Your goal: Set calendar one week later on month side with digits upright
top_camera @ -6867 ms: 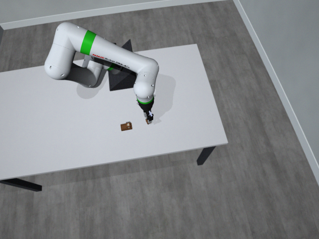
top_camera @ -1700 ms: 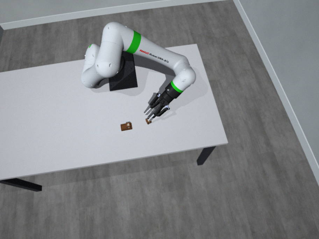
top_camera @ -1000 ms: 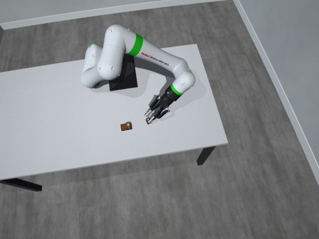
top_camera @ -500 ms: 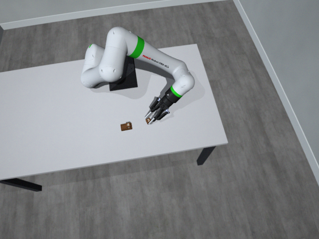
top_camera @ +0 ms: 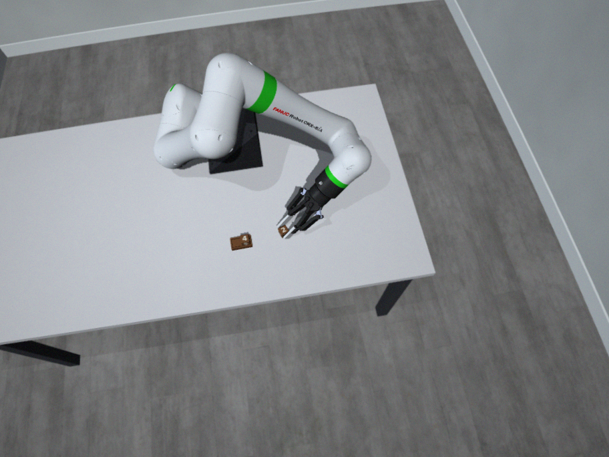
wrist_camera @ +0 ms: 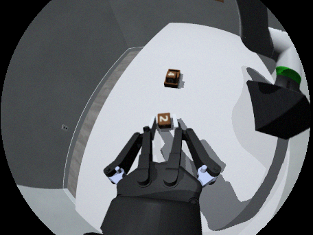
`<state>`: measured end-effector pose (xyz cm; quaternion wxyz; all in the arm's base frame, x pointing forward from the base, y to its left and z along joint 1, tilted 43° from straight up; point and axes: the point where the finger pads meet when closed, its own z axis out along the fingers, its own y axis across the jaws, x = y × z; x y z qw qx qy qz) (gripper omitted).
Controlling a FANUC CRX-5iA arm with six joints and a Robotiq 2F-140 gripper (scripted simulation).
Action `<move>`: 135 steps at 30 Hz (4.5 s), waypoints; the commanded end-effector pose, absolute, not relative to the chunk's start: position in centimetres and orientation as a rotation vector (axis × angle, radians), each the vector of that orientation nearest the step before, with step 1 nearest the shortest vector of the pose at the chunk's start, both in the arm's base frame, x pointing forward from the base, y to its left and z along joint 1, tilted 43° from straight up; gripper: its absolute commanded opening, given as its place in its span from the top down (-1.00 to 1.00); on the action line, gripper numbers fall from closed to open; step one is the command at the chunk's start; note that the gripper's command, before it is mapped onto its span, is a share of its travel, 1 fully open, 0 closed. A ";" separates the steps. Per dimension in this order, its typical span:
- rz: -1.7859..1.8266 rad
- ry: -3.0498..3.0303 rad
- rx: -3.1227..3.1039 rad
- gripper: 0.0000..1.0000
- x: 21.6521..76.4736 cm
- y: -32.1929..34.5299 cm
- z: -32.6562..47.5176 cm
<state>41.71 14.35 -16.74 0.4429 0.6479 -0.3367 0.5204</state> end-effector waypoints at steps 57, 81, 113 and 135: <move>1.291 -0.835 1.607 0.68 41.7 14.3 -16.8; 1.291 -0.835 1.607 0.68 41.7 14.6 -16.5; 1.291 -0.835 1.607 0.68 41.0 19.0 -11.7; 1.080 -1.002 1.812 0.68 41.2 18.9 -11.0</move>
